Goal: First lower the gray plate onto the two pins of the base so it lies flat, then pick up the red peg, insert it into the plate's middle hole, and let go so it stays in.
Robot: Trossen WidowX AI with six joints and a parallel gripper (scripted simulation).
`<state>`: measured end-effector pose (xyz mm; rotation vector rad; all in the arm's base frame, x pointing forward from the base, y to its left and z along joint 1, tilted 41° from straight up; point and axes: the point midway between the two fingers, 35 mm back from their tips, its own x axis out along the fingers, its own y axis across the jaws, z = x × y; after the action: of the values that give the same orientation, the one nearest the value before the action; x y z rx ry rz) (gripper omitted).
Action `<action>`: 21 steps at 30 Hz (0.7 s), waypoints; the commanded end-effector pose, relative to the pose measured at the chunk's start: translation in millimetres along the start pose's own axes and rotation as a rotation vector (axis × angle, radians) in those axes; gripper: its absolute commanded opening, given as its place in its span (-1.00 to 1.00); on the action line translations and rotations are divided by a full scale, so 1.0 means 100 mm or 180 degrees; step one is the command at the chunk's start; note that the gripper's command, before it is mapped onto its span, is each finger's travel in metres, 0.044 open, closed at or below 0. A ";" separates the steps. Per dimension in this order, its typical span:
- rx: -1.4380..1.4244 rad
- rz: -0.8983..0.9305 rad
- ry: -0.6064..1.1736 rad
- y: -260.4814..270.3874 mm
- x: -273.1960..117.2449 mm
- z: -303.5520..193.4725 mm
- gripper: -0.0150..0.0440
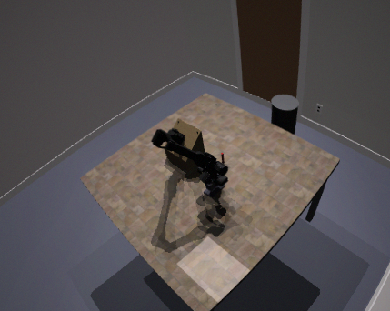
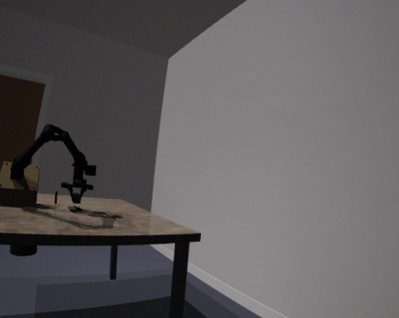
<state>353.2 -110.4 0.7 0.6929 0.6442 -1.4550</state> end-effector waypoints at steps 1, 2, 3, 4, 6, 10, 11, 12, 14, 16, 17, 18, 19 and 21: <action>-0.0022 -0.0029 -0.0014 -0.03 0.07 0.00 -0.49; -0.0022 -0.0029 -0.0014 -0.03 0.07 0.00 -0.49; -0.0022 -0.0029 -0.0014 -0.03 0.07 0.00 -0.49; -0.0022 -0.0029 -0.0014 -0.03 0.08 0.00 -0.49; -0.0022 -0.0029 -0.0014 -0.03 0.09 0.00 -0.49; -0.0022 -0.0029 -0.0014 -0.03 0.15 0.00 -0.49; -0.0022 -0.0029 -0.0014 -0.03 0.17 0.00 -0.49; -0.0022 -0.0029 -0.0015 -0.03 0.19 0.00 -0.49; -0.0022 -0.0029 -0.0015 -0.03 0.22 0.00 -0.49; -0.0022 -0.0030 -0.0016 -0.03 0.25 0.00 -0.49; -0.0023 -0.0030 -0.0016 -0.03 0.27 0.00 -0.49; -0.0023 -0.0030 -0.0016 -0.03 0.28 0.00 -0.49; -0.0023 -0.0030 -0.0017 -0.03 0.30 0.00 -0.49; -0.0023 -0.0030 -0.0017 -0.03 0.31 0.00 -0.49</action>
<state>352.8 -125.5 -17.0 0.6845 0.6476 -1.4541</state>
